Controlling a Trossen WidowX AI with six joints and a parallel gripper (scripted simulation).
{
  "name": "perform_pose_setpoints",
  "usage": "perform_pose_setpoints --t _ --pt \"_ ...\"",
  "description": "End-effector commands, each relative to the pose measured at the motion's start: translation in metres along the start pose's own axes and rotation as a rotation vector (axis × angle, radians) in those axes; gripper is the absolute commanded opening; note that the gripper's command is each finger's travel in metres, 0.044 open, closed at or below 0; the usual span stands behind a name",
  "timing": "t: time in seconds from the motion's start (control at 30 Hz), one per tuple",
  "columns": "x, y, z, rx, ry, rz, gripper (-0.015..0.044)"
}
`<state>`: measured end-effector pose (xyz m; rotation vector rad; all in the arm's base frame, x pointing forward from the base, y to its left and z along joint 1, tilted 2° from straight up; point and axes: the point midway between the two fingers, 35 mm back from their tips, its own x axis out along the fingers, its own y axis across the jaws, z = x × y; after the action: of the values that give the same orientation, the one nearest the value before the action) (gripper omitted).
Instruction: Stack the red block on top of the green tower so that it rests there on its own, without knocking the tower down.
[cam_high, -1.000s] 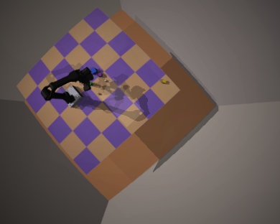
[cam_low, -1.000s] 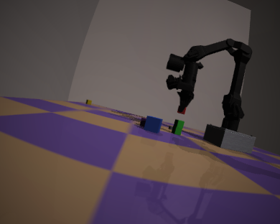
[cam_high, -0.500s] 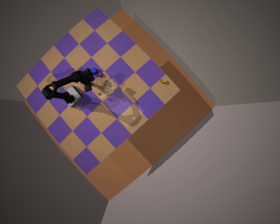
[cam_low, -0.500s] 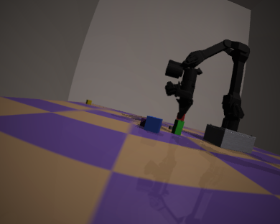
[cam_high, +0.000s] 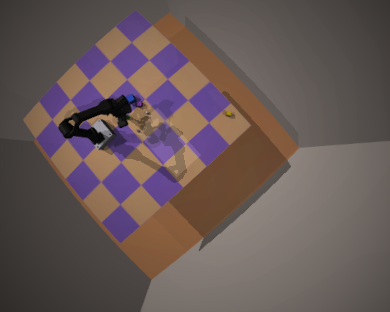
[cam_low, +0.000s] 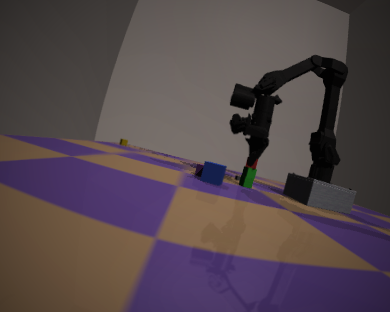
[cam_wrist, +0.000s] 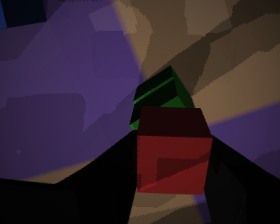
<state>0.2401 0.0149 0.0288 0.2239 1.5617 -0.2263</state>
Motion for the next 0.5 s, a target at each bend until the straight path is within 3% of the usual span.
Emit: perform_pose_setpoints --t 0.0,0.2,0.47 --pt "0.0006 -0.0005 0.0002 -0.004 -0.001 -0.003 0.0000" --pt "-0.0043 -0.0002 0.0005 -0.004 -0.001 -0.003 0.0000" --pt "-0.0005 0.0000 -0.0001 0.000 0.001 0.000 0.0210"
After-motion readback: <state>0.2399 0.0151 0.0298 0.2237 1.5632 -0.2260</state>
